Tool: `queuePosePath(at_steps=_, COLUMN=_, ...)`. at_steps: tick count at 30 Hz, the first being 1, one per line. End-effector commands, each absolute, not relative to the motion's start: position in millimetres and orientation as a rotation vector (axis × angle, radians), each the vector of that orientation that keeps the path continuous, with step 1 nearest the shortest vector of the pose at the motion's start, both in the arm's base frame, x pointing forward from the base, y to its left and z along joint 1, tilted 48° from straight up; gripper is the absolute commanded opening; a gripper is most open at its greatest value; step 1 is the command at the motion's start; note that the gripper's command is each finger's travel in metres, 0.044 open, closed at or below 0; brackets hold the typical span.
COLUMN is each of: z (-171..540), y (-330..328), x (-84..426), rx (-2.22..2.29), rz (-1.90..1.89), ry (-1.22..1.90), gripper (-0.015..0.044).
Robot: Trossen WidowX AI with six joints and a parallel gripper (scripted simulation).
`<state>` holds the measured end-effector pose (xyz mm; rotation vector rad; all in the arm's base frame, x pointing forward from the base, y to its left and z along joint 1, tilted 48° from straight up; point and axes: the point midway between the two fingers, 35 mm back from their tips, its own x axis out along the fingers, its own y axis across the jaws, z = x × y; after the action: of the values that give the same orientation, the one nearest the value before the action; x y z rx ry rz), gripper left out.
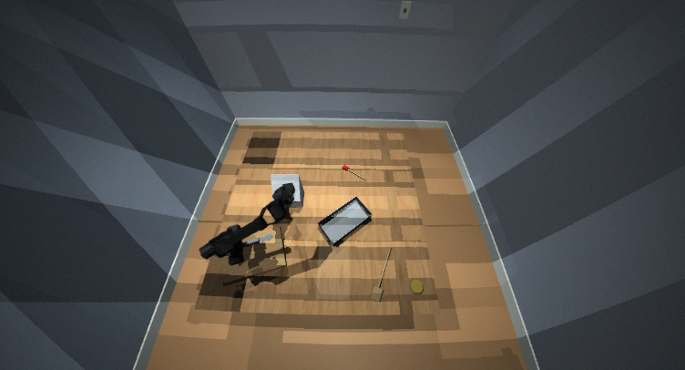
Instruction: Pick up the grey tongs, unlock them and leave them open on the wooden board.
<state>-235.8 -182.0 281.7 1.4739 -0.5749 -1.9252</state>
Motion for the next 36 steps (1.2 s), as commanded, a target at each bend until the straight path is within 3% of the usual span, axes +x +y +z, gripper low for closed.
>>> queuePosePath(at_steps=1, z=276, y=-184, x=-234, rx=1.440, rz=-1.995, ry=-0.532, gripper=-0.0150)
queuePosePath(at_steps=18, z=272, y=-191, x=-235, rx=1.027, rz=-2.413, ry=-0.437, gripper=-0.0150)
queuePosePath(at_steps=36, z=296, y=-177, x=-219, rx=0.465, rz=-2.648, ry=-0.759, gripper=-0.0150)
